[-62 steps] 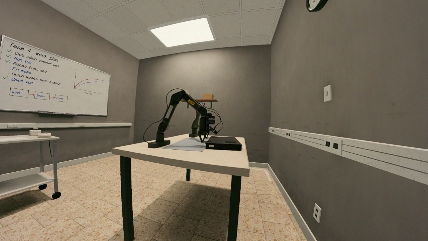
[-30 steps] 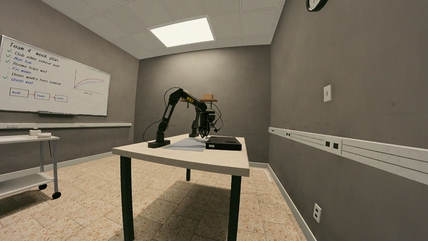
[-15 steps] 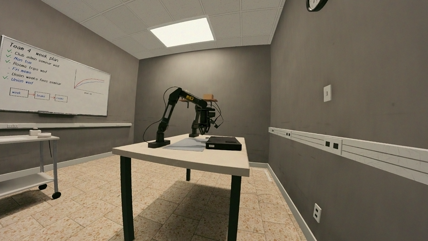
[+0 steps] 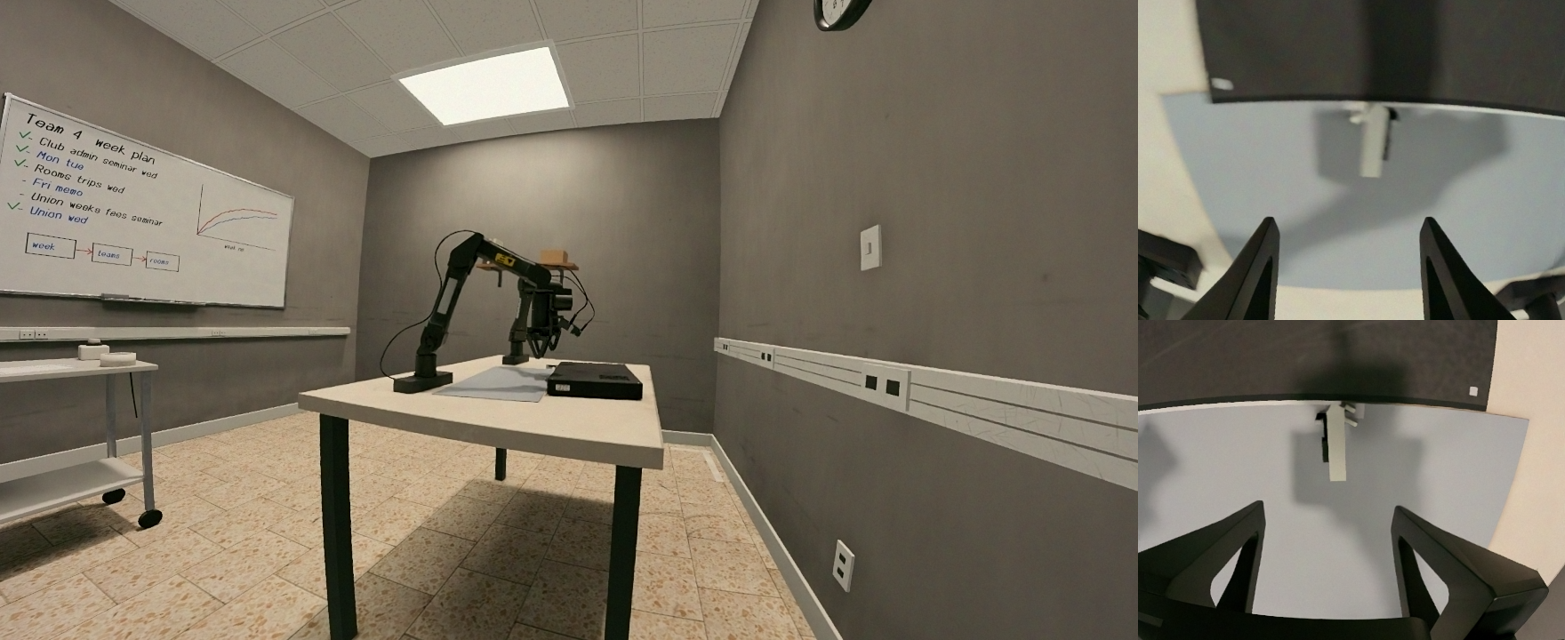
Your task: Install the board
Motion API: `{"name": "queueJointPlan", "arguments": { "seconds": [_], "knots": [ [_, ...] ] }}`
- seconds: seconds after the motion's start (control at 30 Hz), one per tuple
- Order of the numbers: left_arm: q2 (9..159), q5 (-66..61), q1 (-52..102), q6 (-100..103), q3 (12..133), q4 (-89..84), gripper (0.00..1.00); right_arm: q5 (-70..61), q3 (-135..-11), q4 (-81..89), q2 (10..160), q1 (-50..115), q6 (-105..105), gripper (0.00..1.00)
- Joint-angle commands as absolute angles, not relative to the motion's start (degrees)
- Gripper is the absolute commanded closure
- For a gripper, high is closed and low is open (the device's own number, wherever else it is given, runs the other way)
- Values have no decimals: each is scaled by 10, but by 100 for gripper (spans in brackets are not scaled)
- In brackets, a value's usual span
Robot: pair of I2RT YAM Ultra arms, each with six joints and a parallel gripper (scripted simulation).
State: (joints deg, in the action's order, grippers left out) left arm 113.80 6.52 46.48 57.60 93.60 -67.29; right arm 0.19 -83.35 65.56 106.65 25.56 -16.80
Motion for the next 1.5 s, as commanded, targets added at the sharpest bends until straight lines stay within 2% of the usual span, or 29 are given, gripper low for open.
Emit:
{"name": "queueJointPlan", "arguments": {
  "seconds": [0.0,0.2,0.43,0.6,0.77,1.07,1.47],
  "knots": [
    [1050,159,452,543,905,-656,36,4,-838,666,1063,254,-168,36],
    [970,211,440,506,862,-630,36,4,-838,666,1063,254,-168,36],
    [818,304,397,378,788,-537,36,4,-838,666,1063,254,-168,36],
    [733,315,354,270,743,-444,36,4,-838,666,1063,254,-168,36],
    [690,298,320,200,718,-376,36,4,-838,666,1063,254,-168,36],
    [587,162,167,24,636,-152,36,4,-838,666,1063,254,-168,36],
    [597,11,21,-7,600,-7,36,4,-838,666,1063,254,-168,36]
  ]
}}
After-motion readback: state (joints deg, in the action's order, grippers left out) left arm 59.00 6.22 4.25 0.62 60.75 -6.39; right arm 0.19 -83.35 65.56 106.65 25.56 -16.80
